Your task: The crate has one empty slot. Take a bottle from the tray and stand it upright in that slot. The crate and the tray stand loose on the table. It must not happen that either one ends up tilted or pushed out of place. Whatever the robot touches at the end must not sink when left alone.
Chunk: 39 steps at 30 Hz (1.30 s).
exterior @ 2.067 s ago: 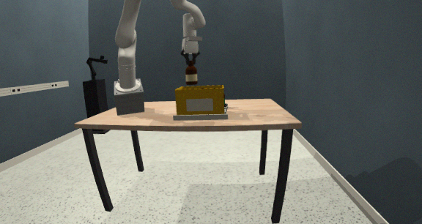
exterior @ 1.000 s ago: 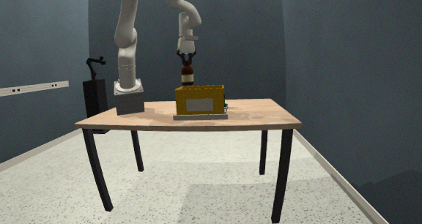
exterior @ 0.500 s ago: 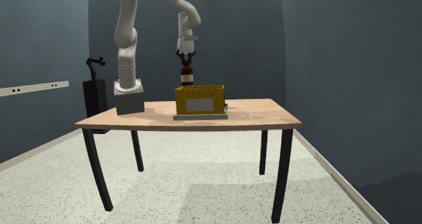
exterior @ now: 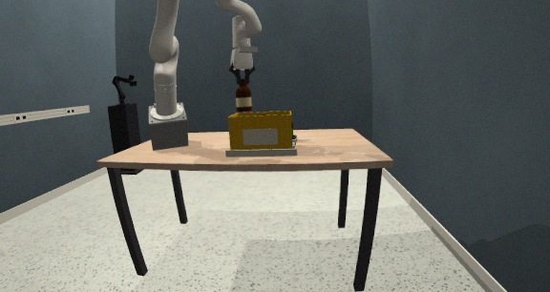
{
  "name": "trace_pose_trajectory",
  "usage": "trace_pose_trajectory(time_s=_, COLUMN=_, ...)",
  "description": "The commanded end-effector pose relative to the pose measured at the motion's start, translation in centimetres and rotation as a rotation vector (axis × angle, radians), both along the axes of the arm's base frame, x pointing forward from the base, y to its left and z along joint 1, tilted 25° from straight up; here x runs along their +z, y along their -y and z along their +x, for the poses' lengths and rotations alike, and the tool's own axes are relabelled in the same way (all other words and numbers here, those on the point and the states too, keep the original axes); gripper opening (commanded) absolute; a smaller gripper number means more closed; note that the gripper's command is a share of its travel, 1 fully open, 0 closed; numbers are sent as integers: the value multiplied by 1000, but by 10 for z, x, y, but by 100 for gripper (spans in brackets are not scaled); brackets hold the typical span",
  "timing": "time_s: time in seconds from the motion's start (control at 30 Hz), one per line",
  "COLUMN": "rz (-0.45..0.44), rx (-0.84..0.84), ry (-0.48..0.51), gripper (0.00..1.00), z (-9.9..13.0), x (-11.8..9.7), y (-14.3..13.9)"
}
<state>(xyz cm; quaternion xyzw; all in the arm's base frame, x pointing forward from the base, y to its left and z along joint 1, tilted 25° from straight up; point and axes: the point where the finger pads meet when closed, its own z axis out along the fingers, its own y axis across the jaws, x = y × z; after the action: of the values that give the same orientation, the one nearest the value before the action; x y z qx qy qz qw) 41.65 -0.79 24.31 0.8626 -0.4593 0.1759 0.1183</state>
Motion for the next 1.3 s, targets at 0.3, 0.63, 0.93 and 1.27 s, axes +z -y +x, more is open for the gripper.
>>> trace_pose_trajectory(time_s=0.3, rz=0, rx=0, ry=2, gripper=0, z=1, x=0, y=0)
trace_pose_trajectory(time_s=0.63, rz=0, rx=0, ry=2, gripper=0, z=2, x=-4, y=2)
trace_pose_trajectory(time_s=0.93, rz=0, rx=0, ry=2, gripper=0, z=3, x=-11, y=5)
trace_pose_trajectory(time_s=1.27, rz=0, rx=0, ry=2, gripper=0, z=6, x=-22, y=9)
